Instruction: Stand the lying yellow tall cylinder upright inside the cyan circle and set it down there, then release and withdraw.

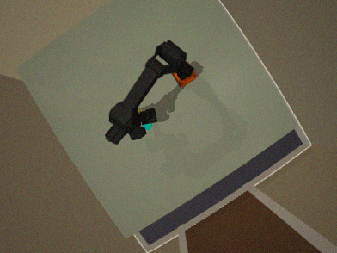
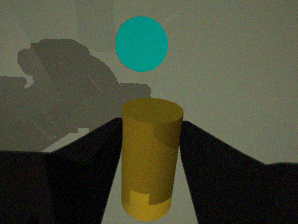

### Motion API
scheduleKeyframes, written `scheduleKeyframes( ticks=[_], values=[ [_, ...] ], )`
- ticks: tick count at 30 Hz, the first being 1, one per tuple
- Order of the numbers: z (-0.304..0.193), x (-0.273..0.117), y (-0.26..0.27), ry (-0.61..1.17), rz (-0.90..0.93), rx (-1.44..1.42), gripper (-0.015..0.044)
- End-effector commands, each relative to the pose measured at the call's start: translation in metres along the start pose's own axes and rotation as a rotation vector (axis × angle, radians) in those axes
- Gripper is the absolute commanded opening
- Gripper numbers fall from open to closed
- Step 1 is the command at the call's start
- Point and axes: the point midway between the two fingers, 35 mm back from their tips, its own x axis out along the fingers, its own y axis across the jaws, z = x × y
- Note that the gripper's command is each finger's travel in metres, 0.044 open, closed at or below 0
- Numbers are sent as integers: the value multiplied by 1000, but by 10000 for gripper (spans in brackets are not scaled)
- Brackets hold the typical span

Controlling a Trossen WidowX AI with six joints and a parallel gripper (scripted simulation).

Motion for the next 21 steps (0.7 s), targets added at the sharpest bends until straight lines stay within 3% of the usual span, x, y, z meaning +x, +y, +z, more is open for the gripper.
scheduleKeyframes(
  ticks=[1,21],
  values=[
    [11,-2,3,2,-6,7,105],
    [34,6,7,-69,-4,48,105]
  ],
)
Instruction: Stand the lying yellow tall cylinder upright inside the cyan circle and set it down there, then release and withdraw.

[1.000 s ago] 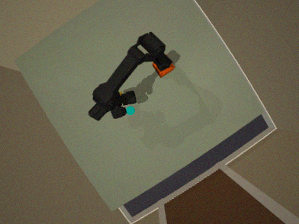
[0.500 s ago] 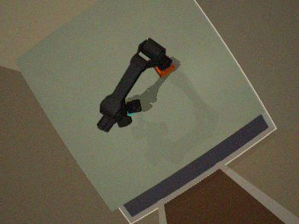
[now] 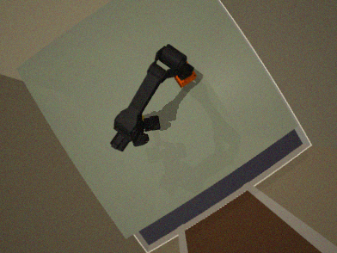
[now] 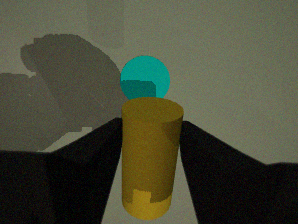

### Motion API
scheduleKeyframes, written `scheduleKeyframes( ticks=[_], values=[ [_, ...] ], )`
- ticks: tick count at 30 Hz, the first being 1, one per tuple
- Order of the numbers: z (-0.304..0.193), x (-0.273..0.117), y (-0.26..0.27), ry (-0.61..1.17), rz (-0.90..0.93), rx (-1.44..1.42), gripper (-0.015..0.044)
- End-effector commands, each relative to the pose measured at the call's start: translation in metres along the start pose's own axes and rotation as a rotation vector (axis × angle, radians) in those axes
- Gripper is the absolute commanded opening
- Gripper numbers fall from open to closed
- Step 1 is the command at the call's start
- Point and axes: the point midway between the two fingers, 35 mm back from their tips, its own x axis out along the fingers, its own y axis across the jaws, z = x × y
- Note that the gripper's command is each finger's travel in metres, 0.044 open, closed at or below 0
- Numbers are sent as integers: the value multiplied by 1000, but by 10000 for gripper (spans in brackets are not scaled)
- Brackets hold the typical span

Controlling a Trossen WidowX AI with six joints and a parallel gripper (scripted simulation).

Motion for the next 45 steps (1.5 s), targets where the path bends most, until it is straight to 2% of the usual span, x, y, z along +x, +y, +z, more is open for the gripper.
scheduleKeyframes(
  ticks=[1,45],
  values=[
    [2,3,-1,-28,5,18,105],
    [21,31,-25,-348,16,151,105]
  ],
)
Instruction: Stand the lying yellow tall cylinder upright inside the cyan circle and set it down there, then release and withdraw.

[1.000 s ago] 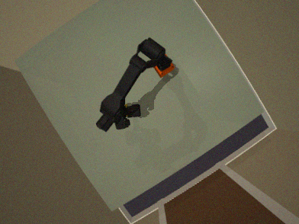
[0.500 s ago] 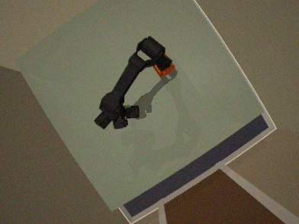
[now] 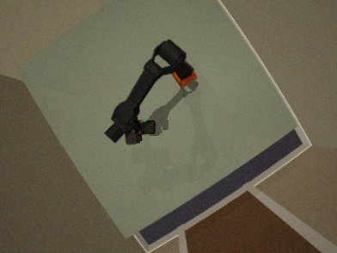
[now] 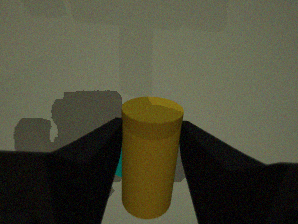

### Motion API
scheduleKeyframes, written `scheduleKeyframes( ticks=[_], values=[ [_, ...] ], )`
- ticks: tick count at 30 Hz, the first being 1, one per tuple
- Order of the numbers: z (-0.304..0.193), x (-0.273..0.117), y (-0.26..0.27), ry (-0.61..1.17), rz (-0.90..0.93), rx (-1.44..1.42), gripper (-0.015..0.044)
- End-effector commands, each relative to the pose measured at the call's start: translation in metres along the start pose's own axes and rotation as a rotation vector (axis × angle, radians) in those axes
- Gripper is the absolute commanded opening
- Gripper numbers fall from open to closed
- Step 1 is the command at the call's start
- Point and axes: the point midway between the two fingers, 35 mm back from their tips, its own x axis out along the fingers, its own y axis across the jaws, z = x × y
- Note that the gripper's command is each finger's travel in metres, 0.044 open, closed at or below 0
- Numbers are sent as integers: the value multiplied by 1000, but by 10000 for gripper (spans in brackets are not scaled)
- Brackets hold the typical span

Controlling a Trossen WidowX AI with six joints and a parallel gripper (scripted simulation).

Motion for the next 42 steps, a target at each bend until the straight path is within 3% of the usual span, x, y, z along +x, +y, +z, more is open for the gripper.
scheduleKeyframes(
  ticks=[1,42],
  values=[
    [1,2,-1,-29,4,13,105],
    [6,12,-18,-318,18,79,105]
  ],
)
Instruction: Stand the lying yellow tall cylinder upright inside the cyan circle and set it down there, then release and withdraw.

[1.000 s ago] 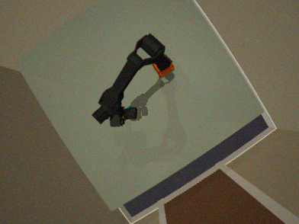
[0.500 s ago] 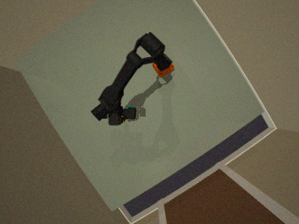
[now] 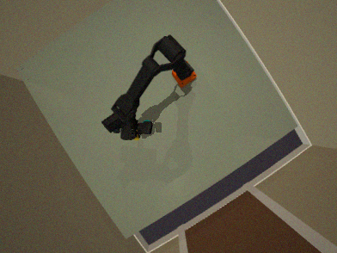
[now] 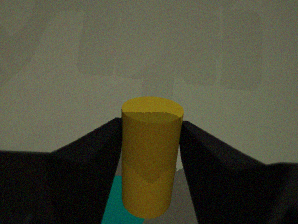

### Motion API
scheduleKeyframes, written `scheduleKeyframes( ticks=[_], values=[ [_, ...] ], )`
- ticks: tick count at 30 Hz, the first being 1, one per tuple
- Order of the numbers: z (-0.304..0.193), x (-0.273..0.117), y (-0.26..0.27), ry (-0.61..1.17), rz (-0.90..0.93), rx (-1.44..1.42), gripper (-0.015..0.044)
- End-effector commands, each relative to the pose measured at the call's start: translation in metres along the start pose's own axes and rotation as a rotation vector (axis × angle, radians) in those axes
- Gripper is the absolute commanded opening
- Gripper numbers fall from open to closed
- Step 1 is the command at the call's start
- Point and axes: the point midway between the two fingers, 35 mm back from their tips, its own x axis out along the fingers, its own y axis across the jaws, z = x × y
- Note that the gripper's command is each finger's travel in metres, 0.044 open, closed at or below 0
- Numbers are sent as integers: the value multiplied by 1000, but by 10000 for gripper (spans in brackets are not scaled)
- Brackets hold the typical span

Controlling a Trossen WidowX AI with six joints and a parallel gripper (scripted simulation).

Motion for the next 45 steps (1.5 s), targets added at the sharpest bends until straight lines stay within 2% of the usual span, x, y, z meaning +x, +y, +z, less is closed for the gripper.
scheduleKeyframes(
  ticks=[1,45],
  values=[
    [0,0,0,-28,5,8,105],
    [-3,-8,-8,-315,34,15,105]
  ],
)
